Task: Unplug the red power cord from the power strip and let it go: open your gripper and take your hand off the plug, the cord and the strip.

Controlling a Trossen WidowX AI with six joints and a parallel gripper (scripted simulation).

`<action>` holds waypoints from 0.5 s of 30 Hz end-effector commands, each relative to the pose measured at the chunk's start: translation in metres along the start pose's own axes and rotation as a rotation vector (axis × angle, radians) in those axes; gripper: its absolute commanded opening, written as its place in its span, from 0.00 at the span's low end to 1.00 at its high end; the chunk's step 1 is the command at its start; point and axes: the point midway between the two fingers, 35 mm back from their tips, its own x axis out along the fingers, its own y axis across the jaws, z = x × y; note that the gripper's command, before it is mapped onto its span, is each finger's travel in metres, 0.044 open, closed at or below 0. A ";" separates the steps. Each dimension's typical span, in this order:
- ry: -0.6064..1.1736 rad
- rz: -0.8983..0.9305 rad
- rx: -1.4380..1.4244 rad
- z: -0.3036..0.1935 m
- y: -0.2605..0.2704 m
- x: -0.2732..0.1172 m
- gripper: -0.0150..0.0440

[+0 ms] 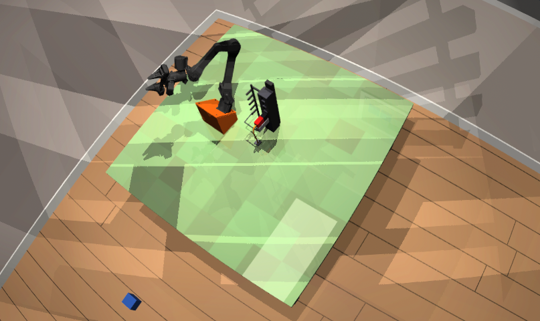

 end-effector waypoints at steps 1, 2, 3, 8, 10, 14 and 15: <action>-0.004 0.000 0.004 0.001 0.000 0.000 0.89; -0.016 0.002 0.017 0.005 -0.001 0.001 0.84; -0.037 0.005 0.038 0.012 -0.003 0.003 0.80; -0.223 0.060 0.231 0.074 -0.017 0.013 0.58; -0.304 0.114 0.331 0.102 -0.020 0.014 0.53; -0.469 0.291 0.535 0.171 -0.025 0.008 0.53; -0.504 0.345 0.582 0.189 -0.026 0.004 0.53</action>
